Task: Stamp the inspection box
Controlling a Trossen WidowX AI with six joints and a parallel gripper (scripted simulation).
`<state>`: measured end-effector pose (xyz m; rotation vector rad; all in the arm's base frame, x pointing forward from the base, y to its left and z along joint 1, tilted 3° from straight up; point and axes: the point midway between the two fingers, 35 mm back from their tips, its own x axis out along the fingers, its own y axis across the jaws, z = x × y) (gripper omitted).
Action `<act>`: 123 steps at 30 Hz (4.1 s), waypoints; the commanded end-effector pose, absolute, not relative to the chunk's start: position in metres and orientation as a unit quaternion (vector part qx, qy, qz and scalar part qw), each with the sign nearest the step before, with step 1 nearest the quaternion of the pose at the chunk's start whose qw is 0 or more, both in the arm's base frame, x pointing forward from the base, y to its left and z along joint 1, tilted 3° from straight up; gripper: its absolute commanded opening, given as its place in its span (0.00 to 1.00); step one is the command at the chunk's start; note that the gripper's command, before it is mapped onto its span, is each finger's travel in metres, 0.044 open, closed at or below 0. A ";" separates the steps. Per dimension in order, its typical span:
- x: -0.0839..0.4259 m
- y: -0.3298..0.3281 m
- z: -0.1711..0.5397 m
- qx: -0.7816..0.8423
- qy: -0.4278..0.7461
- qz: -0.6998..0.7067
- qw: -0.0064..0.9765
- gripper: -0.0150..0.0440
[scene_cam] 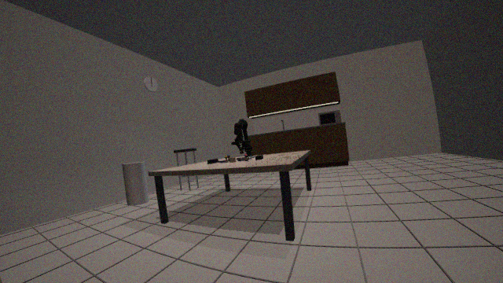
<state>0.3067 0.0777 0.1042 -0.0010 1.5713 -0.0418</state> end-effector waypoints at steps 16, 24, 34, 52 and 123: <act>0.257 -0.017 0.107 0.167 0.682 -0.195 0.685 0.25; 0.257 -0.018 0.106 0.168 0.682 -0.197 0.684 0.25; 0.257 -0.018 0.100 0.168 0.681 -0.197 0.685 0.25; 0.258 -0.019 0.088 0.168 0.681 -0.197 0.685 0.25; 0.256 -0.020 0.041 0.168 0.679 -0.197 0.687 0.25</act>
